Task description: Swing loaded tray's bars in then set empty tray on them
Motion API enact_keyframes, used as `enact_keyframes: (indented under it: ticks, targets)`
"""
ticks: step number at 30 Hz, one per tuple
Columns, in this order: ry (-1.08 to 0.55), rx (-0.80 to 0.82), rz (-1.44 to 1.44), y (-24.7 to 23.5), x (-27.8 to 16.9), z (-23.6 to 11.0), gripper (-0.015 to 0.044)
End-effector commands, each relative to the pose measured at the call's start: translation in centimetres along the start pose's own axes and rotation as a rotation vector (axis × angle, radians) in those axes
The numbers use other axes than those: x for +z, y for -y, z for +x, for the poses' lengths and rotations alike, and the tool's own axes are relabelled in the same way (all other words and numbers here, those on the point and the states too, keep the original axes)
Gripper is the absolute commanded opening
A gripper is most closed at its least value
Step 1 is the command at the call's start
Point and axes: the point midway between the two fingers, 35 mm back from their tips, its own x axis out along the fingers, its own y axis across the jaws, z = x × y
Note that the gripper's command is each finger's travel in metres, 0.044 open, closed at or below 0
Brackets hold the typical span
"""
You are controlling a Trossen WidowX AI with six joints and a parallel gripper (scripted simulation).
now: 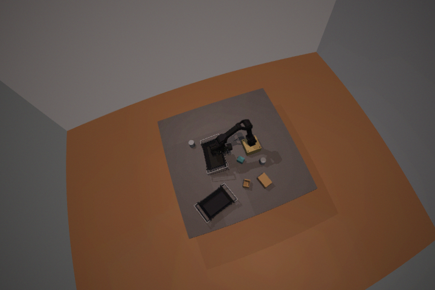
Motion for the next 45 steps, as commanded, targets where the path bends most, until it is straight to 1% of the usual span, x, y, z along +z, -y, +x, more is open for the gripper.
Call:
enact_keyframes:
  ticks: [1, 45]
  targets:
    - [0.000, -0.018, 0.004, 0.5, 0.0, 0.6, 0.0000]
    - [0.000, -0.018, 0.003, 1.2, 0.0, 2.4, 0.0000]
